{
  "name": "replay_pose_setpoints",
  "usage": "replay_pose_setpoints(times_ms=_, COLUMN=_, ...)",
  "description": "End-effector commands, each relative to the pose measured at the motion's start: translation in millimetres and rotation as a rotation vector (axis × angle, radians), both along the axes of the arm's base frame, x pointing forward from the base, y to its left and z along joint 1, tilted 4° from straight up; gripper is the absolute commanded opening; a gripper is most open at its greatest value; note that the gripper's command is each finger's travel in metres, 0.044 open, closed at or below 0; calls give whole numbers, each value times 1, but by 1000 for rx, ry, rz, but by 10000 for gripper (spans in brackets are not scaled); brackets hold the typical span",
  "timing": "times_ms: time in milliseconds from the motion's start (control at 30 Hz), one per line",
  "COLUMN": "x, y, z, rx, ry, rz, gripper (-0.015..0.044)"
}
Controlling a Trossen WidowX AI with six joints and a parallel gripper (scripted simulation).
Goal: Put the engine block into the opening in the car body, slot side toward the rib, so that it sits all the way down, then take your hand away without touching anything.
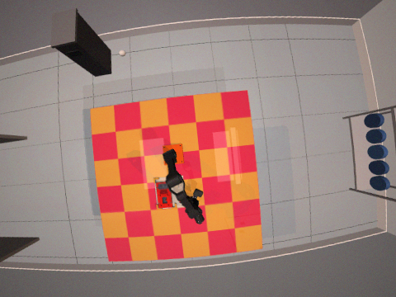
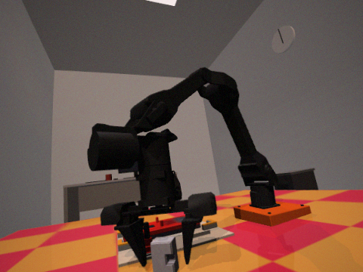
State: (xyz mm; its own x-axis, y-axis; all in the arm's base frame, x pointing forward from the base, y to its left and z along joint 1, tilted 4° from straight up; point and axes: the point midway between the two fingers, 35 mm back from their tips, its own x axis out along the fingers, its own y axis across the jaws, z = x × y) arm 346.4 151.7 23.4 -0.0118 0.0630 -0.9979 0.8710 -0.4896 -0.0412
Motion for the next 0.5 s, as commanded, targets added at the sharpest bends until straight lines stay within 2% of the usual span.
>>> replay_pose_setpoints(times_ms=0, x=0, y=0, z=-1, rx=0, ry=-1, rz=-5, gripper=256)
replay_pose_setpoints(times_ms=133, x=0, y=0, z=-1, rx=0, ry=-1, rz=-5, gripper=151)
replay_pose_setpoints(times_ms=333, x=0, y=0, z=-1, rx=0, ry=-1, rz=-5, gripper=111)
replay_pose_setpoints(times_ms=467, x=1, y=0, z=4, rx=0, ry=-1, rz=-5, gripper=6)
